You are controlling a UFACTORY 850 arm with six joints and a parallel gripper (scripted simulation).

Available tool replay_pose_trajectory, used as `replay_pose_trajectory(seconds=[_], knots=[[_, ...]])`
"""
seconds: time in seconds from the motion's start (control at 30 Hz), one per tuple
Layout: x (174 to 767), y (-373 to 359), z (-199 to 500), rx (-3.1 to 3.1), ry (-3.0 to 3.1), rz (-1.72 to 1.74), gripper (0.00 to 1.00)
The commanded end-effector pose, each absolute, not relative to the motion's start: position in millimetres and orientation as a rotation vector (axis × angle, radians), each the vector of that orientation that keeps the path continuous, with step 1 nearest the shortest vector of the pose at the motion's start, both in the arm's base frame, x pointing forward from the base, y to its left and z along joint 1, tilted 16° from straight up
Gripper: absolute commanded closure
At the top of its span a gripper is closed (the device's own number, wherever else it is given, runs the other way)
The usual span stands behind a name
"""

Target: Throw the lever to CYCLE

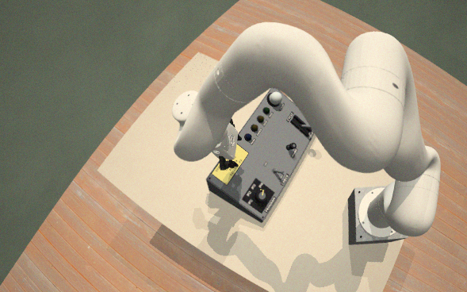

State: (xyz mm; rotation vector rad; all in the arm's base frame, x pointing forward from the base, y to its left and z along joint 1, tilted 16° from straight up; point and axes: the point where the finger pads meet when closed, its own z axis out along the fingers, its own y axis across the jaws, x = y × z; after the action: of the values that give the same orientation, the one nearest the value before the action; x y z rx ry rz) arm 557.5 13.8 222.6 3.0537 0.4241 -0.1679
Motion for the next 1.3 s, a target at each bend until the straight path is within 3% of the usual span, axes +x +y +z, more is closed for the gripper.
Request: replay_pose_trajectory(seconds=[0.0,0.6,1.27], knots=[[529.4,19.4,207.8,2.957,0.689,-0.237,0.0],[468.9,22.6,182.1,2.32,1.683,-0.603,0.0],[416.7,16.1,168.2,1.409,2.354,-0.963,0.0]])
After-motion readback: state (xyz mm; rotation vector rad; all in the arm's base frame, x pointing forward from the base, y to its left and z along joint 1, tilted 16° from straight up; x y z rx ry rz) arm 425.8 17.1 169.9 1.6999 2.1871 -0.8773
